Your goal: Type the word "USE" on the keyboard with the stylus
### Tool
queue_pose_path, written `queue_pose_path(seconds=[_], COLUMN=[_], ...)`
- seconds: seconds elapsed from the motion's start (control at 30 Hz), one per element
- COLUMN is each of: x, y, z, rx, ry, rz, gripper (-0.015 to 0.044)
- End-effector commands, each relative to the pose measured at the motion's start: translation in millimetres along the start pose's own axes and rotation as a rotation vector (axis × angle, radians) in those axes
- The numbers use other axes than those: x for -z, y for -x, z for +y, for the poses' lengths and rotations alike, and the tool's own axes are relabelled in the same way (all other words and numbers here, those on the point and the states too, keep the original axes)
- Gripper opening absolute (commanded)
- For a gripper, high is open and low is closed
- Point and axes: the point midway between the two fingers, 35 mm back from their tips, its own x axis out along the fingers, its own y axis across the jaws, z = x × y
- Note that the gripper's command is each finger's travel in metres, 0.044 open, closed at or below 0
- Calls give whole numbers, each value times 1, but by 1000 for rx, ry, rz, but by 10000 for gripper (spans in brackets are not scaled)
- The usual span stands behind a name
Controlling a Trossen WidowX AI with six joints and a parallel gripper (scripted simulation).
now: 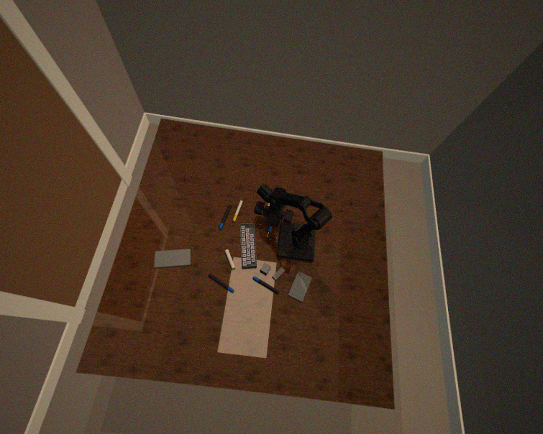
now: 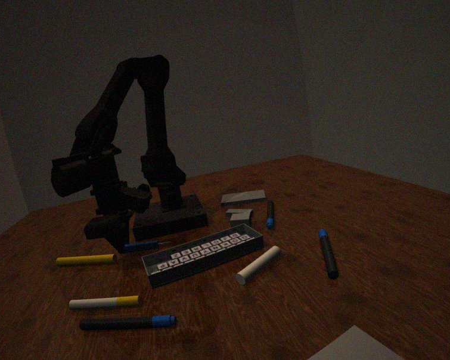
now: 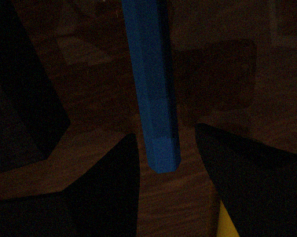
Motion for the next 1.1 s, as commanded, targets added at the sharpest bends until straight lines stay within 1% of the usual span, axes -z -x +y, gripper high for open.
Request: queue_pose_path(seconds=[0.0, 0.1, 0.27, 0.37, 0.53, 0.77, 0.93, 1.07], x=[-1, -1, 0, 0, 0, 0, 0, -4], y=[-3, -3, -1, -1, 11, 48, 46, 47], z=[2, 2, 1, 1, 0, 0, -1, -15], rx=[-8, -8, -3, -3, -3, -3, -1, -1], ry=[-3, -3, 0, 0, 0, 0, 7, 170], rz=[1, 1, -2, -2, -2, -2, -1, -1], gripper=[150, 150, 19, 0, 0, 0, 0, 0])
